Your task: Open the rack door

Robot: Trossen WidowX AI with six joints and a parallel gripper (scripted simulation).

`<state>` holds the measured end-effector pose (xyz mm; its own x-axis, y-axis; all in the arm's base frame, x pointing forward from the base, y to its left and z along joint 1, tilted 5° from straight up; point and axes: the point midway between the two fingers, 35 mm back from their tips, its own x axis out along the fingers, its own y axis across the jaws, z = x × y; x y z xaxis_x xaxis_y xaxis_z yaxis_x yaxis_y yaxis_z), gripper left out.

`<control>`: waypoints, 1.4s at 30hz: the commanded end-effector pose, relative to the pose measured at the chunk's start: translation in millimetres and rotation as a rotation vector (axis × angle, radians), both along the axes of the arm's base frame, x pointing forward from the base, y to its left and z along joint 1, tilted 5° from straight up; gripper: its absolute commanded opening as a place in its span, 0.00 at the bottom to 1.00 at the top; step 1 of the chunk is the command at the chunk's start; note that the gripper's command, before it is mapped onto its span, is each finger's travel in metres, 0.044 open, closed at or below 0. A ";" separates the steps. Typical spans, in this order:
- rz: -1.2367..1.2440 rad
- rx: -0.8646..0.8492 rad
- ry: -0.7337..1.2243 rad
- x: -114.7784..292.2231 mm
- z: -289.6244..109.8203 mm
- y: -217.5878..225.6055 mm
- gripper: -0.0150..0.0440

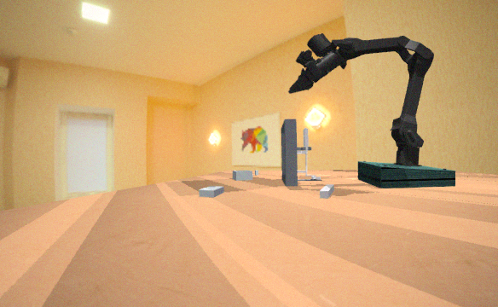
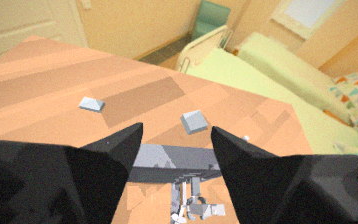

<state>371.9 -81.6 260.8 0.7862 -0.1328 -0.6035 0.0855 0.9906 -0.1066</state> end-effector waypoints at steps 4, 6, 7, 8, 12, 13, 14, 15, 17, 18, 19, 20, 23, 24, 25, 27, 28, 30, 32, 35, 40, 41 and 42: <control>-0.003 0.012 0.153 1.9 -17.7 -15.8 0.73; -0.005 0.018 0.199 1.2 -22.8 -20.6 0.73; -0.005 0.022 0.222 0.7 -25.3 -22.9 0.73; -0.006 0.025 0.245 0.2 -27.7 -25.2 0.73; -0.007 0.042 0.336 -2.9 -37.3 -34.2 0.73; -0.007 0.047 0.359 -3.8 -39.6 -36.4 0.73; -0.006 0.053 0.381 -4.8 -41.9 -38.6 0.73; -0.006 0.058 0.404 -5.9 -44.1 -40.7 0.73; -0.005 0.070 0.448 -8.3 -48.5 -44.9 0.73; -0.004 0.076 0.470 -9.6 -50.6 -46.9 0.73; -0.004 0.083 0.492 -10.9 -52.7 -48.9 0.73; -0.003 0.090 0.514 -12.4 -54.7 -50.8 0.73; 0.001 0.112 0.579 -17.0 -60.5 -56.5 0.73; 0.002 0.120 0.601 -18.6 -62.3 -58.4 0.73; 0.004 0.129 0.622 -20.3 -64.1 -60.2 0.73; 0.007 0.146 0.665 -23.8 -67.6 -63.6 0.73; 0.009 0.155 0.686 -25.7 -69.2 -65.3 0.73; 0.013 0.174 0.727 -29.5 -72.3 -68.6 0.73; 0.017 0.194 0.768 -33.5 -75.2 -71.7 0.73; 0.025 0.227 0.828 -39.7 -79.0 -76.2 0.73; 0.035 0.268 0.896 -47.2 -82.9 -81.0 0.73; 0.035 0.268 0.896 -47.2 -82.9 -81.0 0.73; 0.035 0.267 0.897 -47.2 -83.2 -81.0 0.73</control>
<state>324.6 -162.9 178.5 0.0242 0.0992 -0.9948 0.0560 0.9934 0.1004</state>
